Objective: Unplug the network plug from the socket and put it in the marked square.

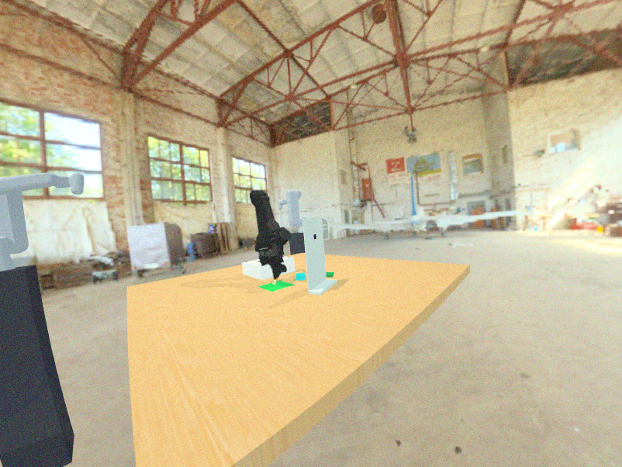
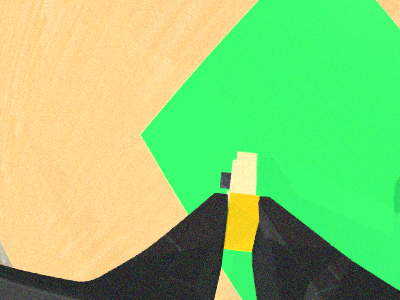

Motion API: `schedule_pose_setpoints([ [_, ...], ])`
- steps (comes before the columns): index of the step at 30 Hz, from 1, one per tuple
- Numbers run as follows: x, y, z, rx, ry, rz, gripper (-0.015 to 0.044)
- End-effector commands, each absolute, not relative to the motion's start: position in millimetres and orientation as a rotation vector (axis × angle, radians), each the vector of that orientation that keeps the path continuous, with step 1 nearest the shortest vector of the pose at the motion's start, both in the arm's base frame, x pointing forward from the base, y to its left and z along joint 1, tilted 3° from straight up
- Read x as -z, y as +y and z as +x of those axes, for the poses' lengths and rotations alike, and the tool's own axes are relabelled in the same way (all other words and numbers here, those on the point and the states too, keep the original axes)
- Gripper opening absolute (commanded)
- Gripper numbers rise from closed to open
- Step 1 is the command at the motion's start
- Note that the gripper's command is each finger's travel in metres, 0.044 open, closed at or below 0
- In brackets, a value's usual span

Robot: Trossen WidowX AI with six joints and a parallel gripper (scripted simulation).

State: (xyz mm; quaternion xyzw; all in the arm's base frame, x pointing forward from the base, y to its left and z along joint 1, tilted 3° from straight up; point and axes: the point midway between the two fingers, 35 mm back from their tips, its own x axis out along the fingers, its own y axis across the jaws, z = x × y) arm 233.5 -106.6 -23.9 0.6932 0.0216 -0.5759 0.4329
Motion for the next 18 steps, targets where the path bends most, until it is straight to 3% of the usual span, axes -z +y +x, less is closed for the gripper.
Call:
schedule_pose_setpoints([
  [1,28.9,-106.0,232.3,1.434,0.063,1.726,0.0],
  [18,33.9,-107.4,231.2,1.437,0.057,1.728,0.0],
])
